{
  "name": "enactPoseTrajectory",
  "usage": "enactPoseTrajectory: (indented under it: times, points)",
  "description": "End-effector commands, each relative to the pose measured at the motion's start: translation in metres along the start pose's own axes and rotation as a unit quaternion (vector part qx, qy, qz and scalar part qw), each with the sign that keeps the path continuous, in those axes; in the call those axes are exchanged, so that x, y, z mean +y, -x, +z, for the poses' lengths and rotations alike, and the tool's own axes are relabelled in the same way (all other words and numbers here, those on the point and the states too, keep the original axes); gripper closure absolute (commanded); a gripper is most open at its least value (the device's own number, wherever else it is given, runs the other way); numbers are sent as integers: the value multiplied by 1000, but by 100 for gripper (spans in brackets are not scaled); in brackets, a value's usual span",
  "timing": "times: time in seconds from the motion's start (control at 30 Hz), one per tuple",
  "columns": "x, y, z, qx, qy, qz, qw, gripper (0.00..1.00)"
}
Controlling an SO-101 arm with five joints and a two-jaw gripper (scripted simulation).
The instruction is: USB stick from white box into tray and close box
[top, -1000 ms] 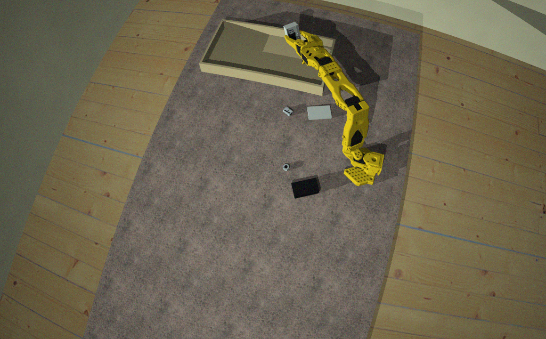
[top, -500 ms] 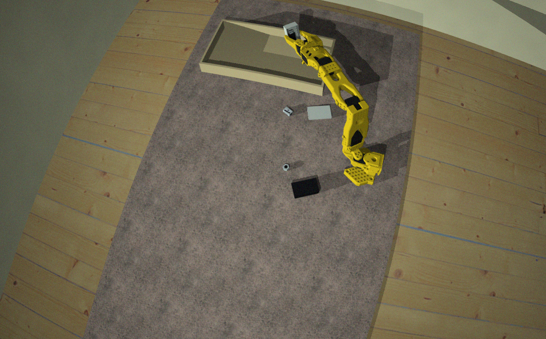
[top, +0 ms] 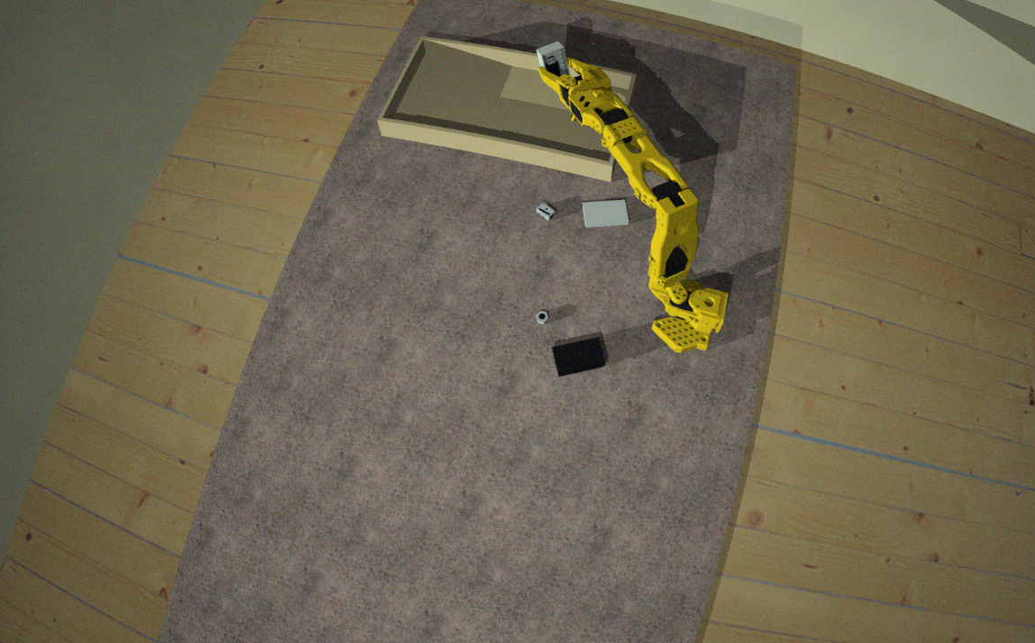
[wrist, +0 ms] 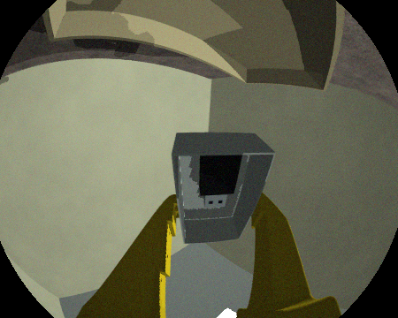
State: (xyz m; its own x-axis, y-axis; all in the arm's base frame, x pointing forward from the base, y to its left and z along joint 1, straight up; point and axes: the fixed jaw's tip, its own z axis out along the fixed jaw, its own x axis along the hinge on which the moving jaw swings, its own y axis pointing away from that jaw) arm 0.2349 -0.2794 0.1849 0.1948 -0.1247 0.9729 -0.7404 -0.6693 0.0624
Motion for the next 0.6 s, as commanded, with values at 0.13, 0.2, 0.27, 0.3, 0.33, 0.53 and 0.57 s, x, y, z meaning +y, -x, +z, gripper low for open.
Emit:
enactPoseTrajectory:
  times: [0.13, 0.2, 0.27, 0.3, 0.33, 0.53, 0.57]
  points:
    - [2, -7, 0, 25, 4, 0, 1000, 79]
    - [2, -6, 1, 25, 3, 0, 1000, 79]
    - [2, -4, 2, 25, 3, 1, 1000, 79]
    - [1, -3, 2, 25, 3, 1, 1000, 79]
    - [1, -2, 3, 25, 3, 1, 1000, 79]
    - [0, 2, 5, 25, 2, 2, 1000, 79]
    - [0, 3, 5, 25, 2, 3, 1000, 79]
